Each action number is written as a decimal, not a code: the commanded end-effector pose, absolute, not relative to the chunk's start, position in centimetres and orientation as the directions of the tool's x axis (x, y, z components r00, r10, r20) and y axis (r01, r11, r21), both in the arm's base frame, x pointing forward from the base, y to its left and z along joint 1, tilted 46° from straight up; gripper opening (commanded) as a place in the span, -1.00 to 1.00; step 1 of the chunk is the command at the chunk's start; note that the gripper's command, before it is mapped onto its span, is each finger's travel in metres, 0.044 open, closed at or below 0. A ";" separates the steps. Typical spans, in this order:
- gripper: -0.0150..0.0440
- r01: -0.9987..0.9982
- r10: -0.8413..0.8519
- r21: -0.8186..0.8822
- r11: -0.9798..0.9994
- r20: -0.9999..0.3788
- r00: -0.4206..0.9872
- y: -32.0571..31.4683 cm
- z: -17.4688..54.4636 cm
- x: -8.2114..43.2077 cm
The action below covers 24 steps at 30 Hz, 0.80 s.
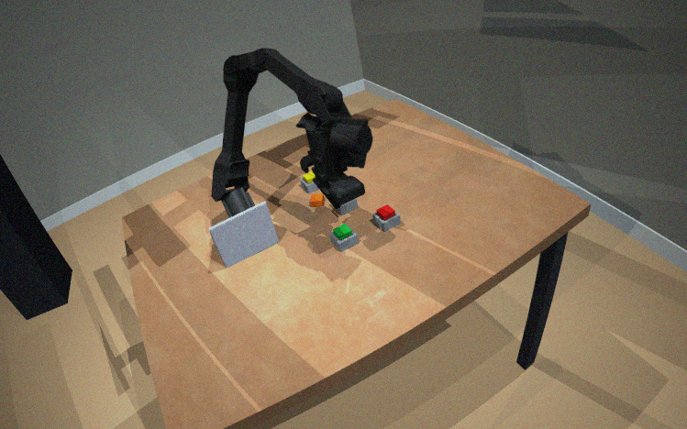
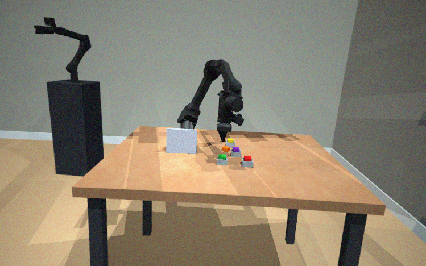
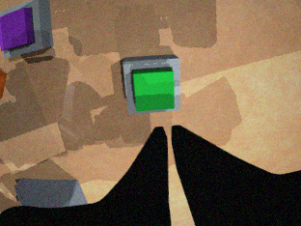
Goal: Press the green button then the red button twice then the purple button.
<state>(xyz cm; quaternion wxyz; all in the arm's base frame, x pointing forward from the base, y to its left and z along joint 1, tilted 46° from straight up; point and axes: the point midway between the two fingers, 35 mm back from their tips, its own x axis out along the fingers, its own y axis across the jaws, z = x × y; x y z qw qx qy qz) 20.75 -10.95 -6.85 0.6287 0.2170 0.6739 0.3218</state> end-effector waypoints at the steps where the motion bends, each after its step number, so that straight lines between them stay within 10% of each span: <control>1: -0.42 -0.120 0.692 0.702 0.702 -0.712 -0.115 -12.4 -5.3 21.0; 24: -0.42 -0.128 0.695 0.704 0.699 -0.710 -0.112 -7.2 -9.2 32.0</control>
